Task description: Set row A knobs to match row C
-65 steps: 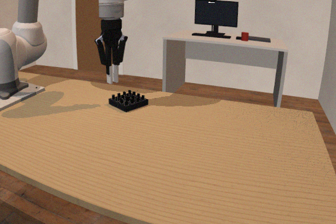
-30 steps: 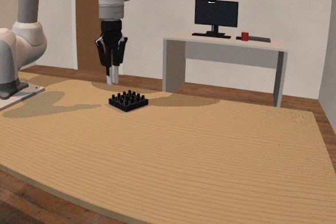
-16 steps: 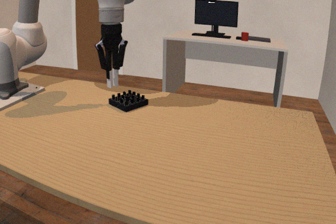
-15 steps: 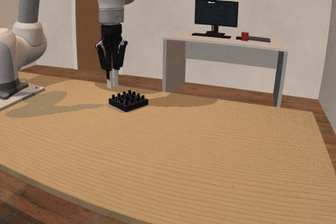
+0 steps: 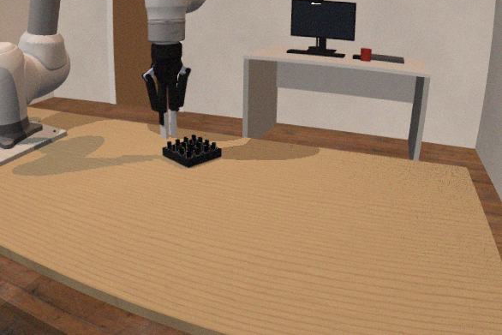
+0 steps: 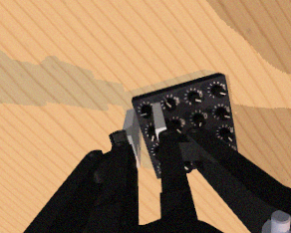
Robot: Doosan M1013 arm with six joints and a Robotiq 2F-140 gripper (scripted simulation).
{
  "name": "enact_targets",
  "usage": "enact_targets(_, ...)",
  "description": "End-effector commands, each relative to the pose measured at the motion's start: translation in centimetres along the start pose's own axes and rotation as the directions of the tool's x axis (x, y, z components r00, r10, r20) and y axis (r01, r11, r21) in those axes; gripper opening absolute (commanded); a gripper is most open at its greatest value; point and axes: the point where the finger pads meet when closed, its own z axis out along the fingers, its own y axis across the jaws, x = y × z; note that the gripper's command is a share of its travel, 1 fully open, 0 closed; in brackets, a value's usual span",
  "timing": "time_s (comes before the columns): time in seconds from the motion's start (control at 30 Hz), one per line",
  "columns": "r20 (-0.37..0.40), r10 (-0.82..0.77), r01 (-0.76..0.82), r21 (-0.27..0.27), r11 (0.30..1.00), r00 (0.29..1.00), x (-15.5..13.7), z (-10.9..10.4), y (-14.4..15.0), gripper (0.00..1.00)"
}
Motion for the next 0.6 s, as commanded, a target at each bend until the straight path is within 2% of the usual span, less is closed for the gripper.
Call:
enact_targets(0.0,0.0,0.0,0.0,0.0,1.0,1.0,0.0,0.28,0.01,0.12)
enact_targets(0.57,0.0,0.0,0.0,0.0,1.0,1.0,0.01,0.9,0.01,0.12)
